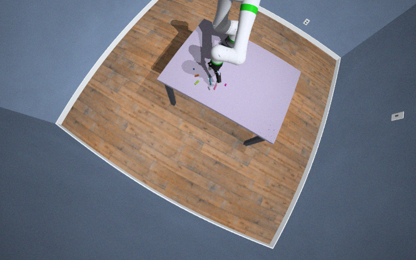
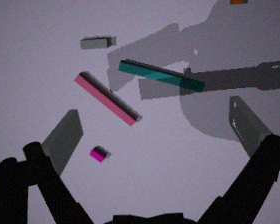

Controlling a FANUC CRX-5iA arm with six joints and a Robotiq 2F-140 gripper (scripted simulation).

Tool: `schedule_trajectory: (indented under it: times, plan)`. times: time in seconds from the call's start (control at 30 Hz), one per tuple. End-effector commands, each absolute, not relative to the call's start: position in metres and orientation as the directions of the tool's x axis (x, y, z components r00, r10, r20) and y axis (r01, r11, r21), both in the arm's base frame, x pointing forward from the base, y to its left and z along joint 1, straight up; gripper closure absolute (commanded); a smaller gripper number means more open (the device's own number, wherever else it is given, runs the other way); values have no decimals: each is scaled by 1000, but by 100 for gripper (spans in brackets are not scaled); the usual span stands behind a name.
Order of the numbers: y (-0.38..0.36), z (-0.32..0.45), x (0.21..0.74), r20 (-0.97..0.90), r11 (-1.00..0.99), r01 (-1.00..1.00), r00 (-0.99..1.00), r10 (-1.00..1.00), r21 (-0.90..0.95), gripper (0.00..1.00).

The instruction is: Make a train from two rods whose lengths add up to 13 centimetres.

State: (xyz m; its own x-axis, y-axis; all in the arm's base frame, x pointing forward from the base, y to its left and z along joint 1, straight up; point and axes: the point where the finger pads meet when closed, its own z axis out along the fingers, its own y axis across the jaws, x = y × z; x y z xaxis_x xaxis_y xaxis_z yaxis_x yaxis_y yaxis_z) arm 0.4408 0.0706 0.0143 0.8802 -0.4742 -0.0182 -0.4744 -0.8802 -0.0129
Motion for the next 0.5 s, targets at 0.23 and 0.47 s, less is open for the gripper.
schedule_trajectory:
  times: [0.23, 0.47]
  plan:
    - [82, 14, 423, 2, -792, -611, 792, -611, -2, 0]
    - [82, 14, 423, 2, -792, -611, 792, -611, -2, 0]
